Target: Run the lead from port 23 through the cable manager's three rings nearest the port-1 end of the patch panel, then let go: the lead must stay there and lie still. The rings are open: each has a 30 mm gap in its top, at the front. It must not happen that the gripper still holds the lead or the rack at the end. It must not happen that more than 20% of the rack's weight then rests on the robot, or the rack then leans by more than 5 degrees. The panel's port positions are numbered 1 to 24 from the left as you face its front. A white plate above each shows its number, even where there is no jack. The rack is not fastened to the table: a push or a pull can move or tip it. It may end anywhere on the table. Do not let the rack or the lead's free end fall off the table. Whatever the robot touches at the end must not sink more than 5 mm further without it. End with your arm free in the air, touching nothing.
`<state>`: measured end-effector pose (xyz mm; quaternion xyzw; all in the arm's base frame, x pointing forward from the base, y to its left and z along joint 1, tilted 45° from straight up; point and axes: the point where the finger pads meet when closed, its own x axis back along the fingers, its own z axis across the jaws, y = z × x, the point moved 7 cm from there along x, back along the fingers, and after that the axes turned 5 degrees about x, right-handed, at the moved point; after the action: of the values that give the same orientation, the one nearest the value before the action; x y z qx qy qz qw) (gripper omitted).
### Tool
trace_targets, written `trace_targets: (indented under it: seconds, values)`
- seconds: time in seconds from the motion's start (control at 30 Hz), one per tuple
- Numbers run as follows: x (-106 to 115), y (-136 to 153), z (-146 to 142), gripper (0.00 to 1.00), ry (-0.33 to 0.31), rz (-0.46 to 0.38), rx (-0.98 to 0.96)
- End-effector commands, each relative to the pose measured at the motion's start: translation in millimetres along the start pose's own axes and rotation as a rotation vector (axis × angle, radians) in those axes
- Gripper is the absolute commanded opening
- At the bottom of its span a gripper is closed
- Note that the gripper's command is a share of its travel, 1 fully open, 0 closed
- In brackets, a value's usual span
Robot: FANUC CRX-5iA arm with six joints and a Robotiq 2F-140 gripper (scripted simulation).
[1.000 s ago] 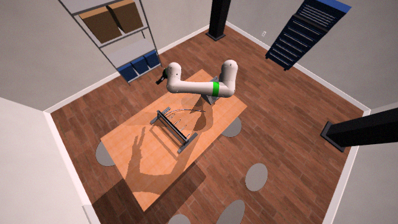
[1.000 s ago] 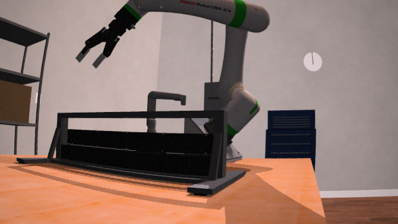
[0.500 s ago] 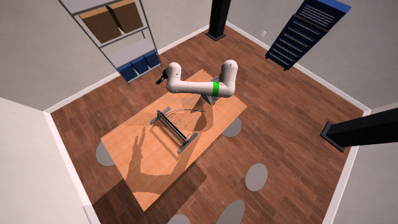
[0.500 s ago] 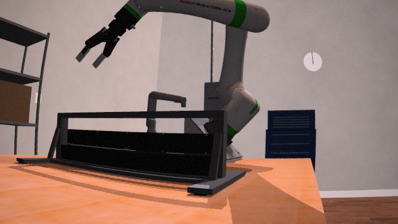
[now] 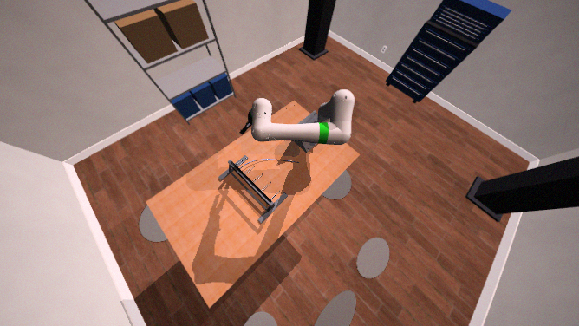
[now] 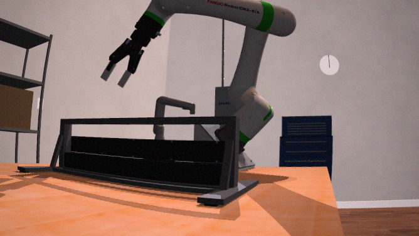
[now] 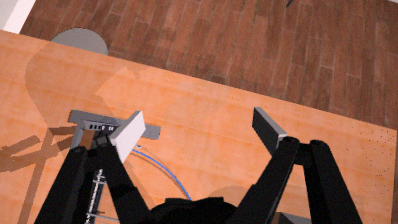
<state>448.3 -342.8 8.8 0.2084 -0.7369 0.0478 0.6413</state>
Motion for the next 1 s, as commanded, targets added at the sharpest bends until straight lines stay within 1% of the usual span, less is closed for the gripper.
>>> trace_targets:
  seconds: [0.0, 0.03, 0.1, 0.13, 0.2, 0.6, 0.67, 0.7, 0.77, 0.83, 0.97]
  values:
    - [1, 38, -4, 1.0, -0.014, -0.069, -0.01]
    - [2, 49, -5, 1.0, -0.017, -0.089, -0.013]
    - [2, 49, -5, 1.0, -0.017, -0.089, -0.013]
    - [4, 78, -8, 1.0, -0.027, -0.142, -0.018]
    - [5, 94, -9, 1.0, -0.033, -0.17, -0.021]
    - [21, 221, -15, 1.0, -0.073, -0.408, -0.027]
    - [21, 221, -15, 1.0, -0.073, -0.408, -0.027]
    - [26, 250, -15, 1.0, -0.082, -0.464, -0.025]
    - [29, 265, -15, 1.0, -0.086, -0.493, -0.023]
    - [33, 287, -14, 1.0, -0.093, -0.535, -0.02]
    - [34, 290, -14, 1.0, -0.094, -0.543, -0.019]
